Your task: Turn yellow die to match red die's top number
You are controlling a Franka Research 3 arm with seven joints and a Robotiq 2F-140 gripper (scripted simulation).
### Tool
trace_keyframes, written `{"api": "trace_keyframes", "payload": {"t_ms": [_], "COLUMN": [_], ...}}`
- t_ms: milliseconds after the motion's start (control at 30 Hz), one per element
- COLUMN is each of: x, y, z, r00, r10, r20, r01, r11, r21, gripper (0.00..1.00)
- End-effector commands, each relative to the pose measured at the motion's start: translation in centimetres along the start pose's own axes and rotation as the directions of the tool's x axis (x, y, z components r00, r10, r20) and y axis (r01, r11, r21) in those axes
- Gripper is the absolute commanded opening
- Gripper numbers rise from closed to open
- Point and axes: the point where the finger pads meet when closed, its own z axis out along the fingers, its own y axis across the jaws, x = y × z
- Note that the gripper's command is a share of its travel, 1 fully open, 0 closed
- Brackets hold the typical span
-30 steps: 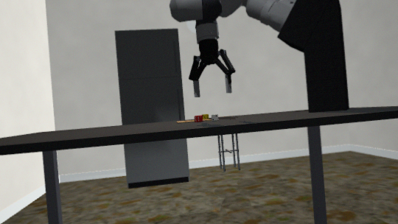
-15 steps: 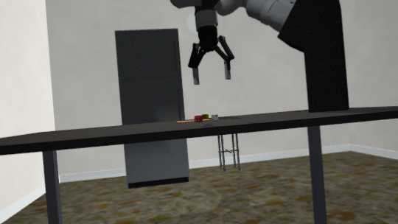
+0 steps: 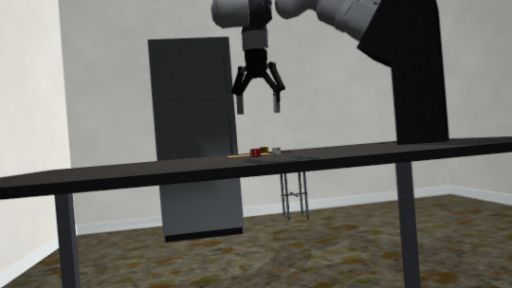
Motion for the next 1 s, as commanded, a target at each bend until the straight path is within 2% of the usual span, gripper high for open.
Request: {"api": "trace_keyframes", "payload": {"t_ms": [0,33,100,167,267,967], "x": [4.7,6.9,6.9,10.4,12.5,12.5], "y": [-4.3,-5.5,-5.5,-6.7,-7.0,-7.0], "z": [1.1,1.1,1.1,0.9,0.6,0.6], "r00": [0.992,0.99,0.99,0.988,0.987,0.987], "r10": [-0.121,-0.134,-0.134,-0.15,-0.155,-0.156], "r20": [0.04,0.04,0.04,0.044,0.048,0.049], "r01": [0.122,0.136,0.136,0.152,0.159,0.159], "r11": [0.992,0.99,0.99,0.987,0.985,0.985], "r21": [-0.027,-0.035,-0.035,-0.054,-0.069,-0.069], "gripper": [1.0,1.0,1.0,1.0,1.0,1.0]}}
